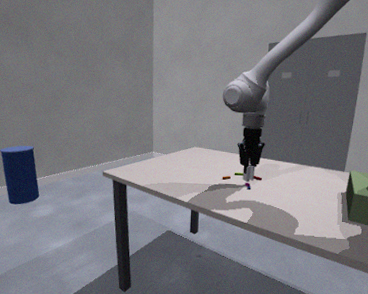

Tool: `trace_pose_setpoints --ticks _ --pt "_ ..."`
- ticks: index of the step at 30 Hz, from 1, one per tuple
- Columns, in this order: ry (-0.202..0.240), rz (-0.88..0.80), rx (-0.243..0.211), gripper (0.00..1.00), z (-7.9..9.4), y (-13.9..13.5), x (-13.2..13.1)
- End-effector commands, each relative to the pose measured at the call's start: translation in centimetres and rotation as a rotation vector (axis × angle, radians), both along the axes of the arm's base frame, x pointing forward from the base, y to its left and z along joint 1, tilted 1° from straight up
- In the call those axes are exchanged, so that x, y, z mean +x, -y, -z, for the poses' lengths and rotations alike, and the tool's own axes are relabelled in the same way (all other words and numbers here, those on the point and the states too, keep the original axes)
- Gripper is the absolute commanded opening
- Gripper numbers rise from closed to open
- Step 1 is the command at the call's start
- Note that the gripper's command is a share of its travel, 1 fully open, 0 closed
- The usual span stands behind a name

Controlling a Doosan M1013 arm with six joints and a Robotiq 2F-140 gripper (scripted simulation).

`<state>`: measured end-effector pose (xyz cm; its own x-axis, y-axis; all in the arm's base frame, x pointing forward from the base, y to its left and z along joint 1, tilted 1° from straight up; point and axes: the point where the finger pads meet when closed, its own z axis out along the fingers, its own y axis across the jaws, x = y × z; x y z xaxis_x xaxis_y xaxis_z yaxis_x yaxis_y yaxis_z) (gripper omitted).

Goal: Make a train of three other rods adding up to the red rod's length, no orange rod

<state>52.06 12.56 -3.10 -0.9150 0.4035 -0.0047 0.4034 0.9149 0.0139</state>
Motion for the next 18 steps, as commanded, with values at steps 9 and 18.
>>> trace_pose_setpoints --ticks 9,18 --pt "0.000 0.000 0.000 0.15 0.86 -0.01 0.02" --pt "0.000 0.000 0.000 0.15 0.99 -0.01 0.02"
